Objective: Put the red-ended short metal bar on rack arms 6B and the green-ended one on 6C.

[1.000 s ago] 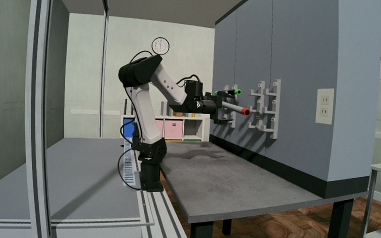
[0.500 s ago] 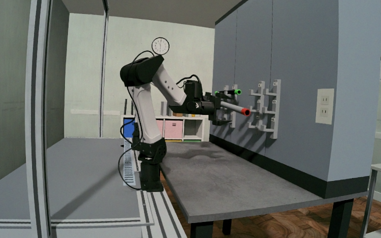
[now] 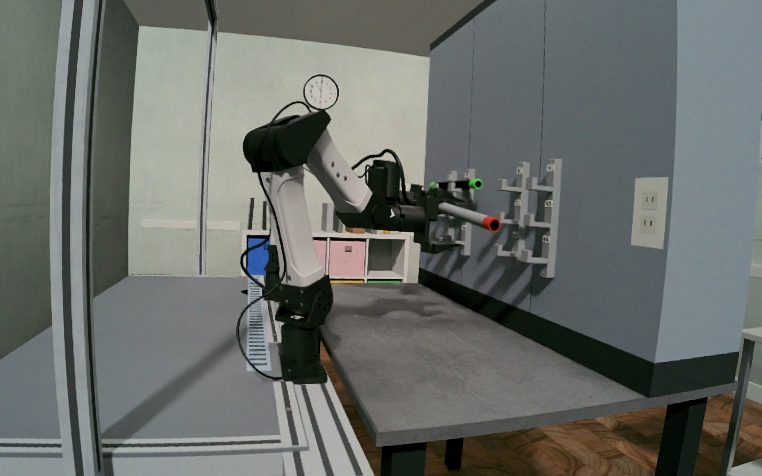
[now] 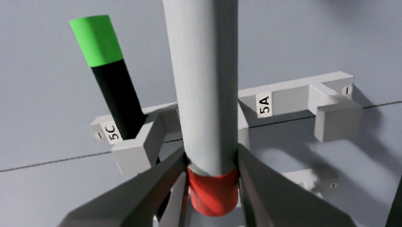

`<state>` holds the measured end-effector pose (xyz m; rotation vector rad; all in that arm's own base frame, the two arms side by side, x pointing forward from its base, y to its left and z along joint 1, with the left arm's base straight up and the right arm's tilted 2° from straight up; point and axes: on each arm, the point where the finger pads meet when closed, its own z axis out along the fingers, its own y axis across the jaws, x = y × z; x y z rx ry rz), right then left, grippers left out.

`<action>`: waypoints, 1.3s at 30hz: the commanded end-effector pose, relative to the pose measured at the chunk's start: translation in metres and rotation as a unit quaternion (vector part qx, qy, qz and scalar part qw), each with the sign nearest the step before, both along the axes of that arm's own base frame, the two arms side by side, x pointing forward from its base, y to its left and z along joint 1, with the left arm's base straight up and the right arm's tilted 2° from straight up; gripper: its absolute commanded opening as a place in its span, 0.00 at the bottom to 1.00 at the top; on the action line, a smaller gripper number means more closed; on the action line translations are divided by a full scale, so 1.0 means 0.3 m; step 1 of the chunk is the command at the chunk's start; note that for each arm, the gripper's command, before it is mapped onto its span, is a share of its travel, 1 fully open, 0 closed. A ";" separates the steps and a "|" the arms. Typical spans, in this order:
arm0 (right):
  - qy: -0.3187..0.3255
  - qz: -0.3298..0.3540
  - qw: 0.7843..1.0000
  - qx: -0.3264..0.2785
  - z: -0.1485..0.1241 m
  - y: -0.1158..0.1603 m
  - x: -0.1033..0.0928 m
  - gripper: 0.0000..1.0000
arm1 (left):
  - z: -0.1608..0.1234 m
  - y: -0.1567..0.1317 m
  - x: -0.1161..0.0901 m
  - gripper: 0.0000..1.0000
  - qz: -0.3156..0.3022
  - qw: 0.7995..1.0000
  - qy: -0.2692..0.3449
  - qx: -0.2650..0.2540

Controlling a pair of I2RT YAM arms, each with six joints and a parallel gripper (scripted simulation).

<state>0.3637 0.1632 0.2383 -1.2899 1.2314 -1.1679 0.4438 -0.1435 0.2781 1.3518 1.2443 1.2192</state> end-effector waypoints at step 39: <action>-0.016 -0.007 1.000 0.016 0.060 0.045 0.021 1.00 | 0.121 -0.024 0.019 0.00 0.001 0.998 -0.053 -0.043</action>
